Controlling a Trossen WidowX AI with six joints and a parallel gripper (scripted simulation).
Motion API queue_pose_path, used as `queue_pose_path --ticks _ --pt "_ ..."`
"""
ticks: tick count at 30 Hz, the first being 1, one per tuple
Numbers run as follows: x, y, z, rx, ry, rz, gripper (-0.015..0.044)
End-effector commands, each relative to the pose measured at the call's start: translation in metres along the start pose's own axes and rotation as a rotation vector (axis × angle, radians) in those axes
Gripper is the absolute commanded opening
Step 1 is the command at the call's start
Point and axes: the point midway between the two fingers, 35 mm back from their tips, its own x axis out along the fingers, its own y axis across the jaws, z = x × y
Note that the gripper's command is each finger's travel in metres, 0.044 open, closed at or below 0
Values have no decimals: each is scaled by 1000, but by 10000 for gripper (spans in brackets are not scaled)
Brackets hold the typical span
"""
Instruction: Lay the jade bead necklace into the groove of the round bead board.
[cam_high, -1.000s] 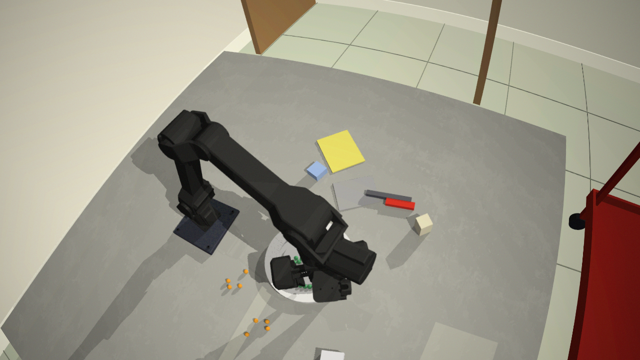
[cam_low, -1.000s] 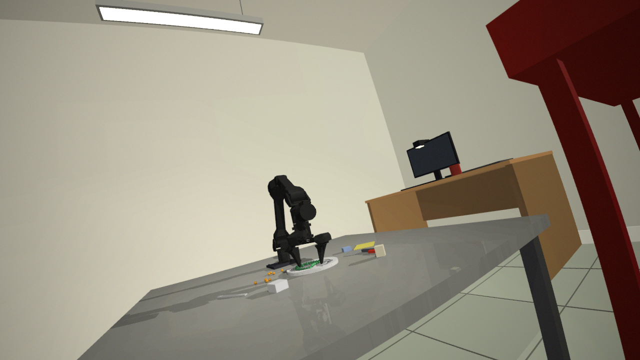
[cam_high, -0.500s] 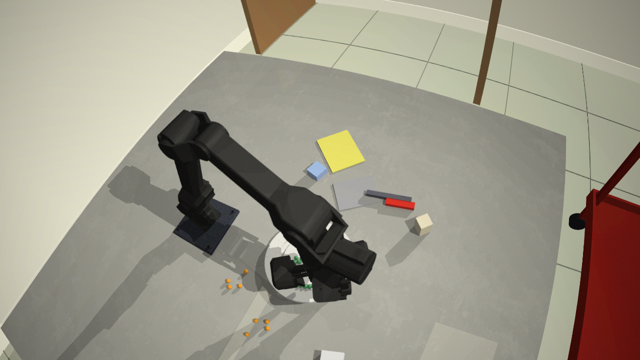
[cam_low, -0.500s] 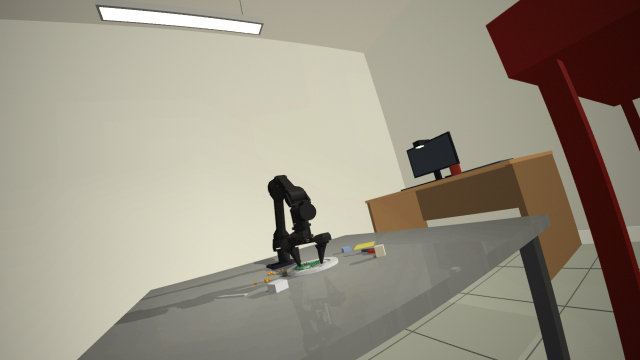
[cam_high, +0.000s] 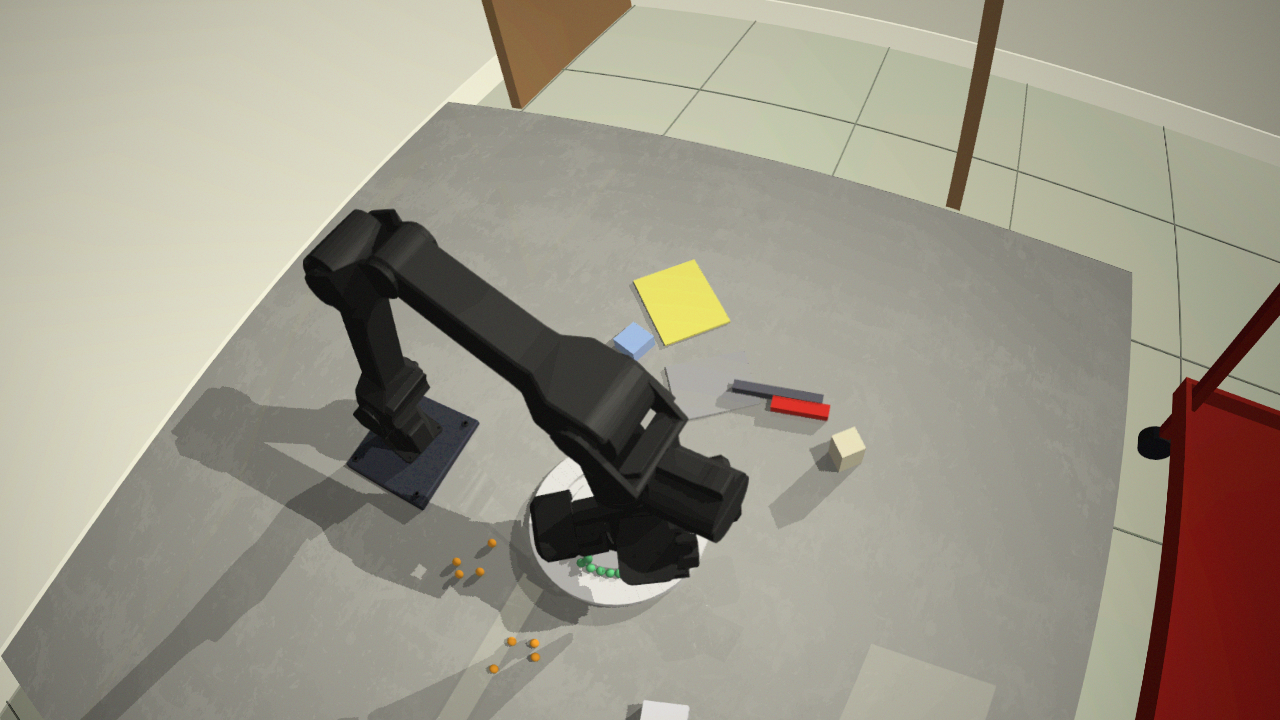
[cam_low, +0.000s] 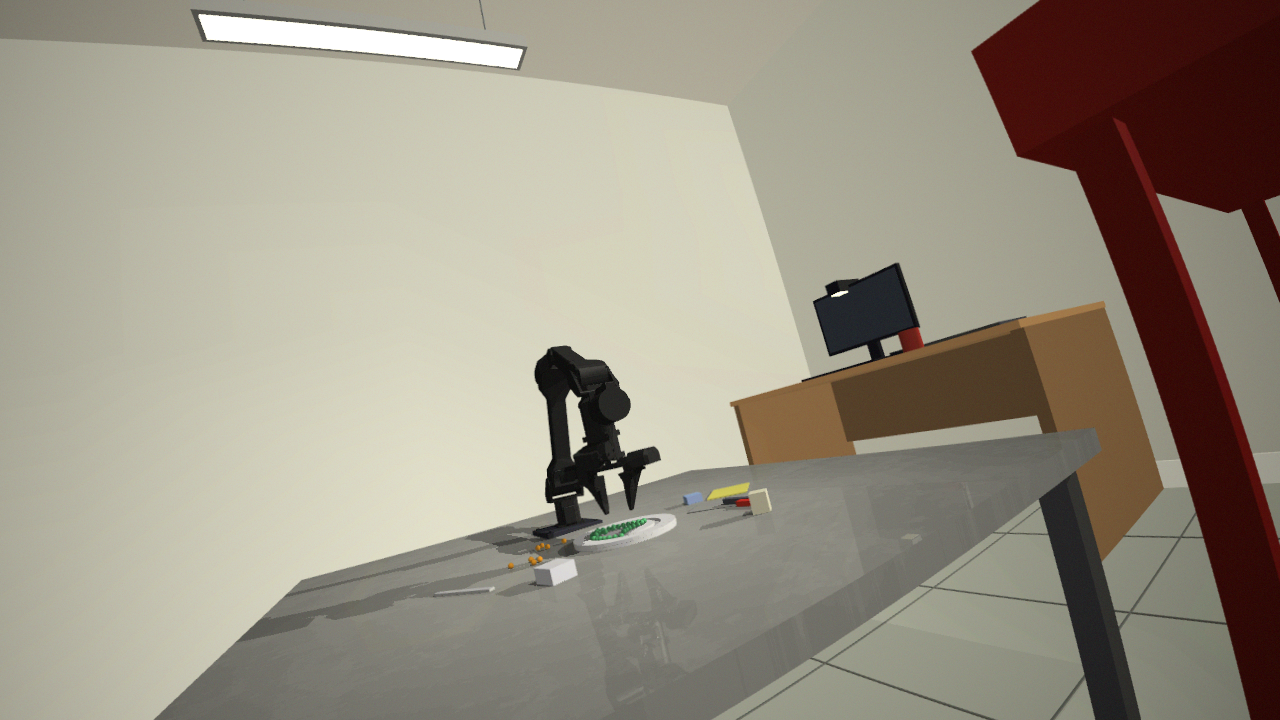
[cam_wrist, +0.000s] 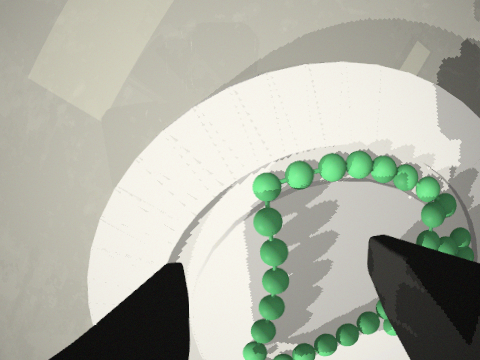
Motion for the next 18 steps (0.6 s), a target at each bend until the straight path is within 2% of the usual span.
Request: queue_pose_path --ticks 1,18 --pt "9 -1 -2 -9 9 -6 120" --pt "23 -1 -2 -6 5 -3 120"
